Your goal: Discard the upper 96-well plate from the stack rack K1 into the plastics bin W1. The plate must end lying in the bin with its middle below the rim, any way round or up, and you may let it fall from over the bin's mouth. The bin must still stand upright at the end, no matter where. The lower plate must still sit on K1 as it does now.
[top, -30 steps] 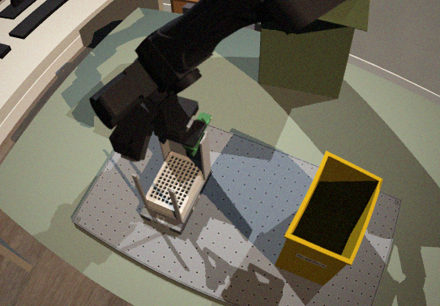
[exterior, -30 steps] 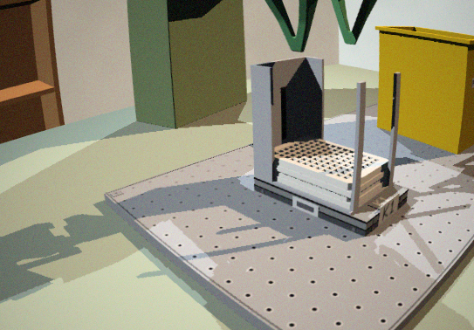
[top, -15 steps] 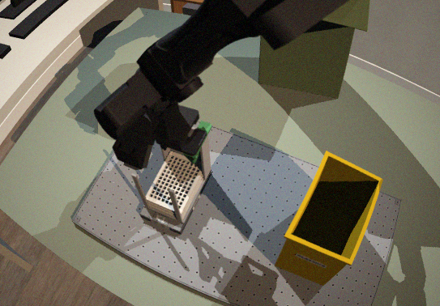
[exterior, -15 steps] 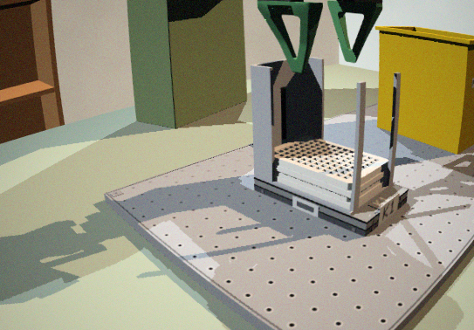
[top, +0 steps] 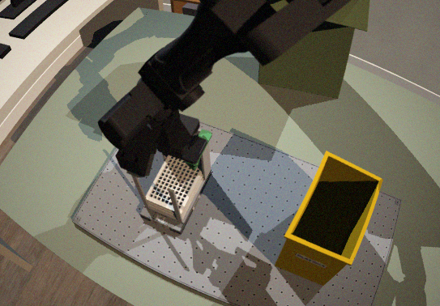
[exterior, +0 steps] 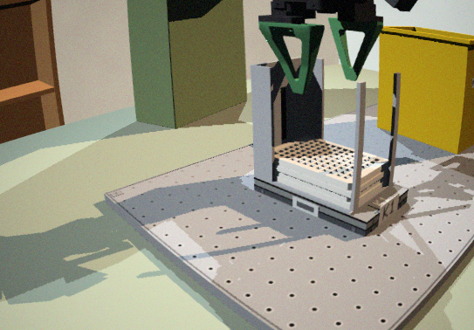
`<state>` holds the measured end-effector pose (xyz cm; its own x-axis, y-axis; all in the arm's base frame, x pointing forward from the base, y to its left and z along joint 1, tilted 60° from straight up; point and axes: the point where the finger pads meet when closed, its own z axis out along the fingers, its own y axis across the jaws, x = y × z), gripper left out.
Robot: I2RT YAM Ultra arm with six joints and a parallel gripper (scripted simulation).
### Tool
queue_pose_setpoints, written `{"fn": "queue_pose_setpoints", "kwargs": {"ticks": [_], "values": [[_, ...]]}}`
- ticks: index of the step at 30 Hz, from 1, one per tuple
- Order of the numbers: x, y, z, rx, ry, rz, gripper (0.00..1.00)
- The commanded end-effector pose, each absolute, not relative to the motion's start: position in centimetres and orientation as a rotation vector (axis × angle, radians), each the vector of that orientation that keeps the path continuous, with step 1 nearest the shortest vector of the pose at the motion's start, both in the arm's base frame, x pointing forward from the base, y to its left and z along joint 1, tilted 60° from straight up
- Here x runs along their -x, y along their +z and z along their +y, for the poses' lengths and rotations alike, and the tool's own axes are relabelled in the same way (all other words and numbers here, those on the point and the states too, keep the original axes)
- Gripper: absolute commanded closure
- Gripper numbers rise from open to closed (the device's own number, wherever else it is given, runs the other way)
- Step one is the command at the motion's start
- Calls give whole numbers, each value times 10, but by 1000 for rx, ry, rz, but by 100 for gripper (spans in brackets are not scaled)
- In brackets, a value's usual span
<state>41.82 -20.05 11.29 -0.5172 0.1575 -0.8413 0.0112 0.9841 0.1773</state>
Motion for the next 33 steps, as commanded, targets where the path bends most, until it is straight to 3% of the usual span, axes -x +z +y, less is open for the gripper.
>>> {"fn": "queue_pose_setpoints", "kwargs": {"ticks": [1,33], "values": [[-421,115,-205,-126,164,2095,0],[-462,92,-202,-127,164,2094,0]]}}
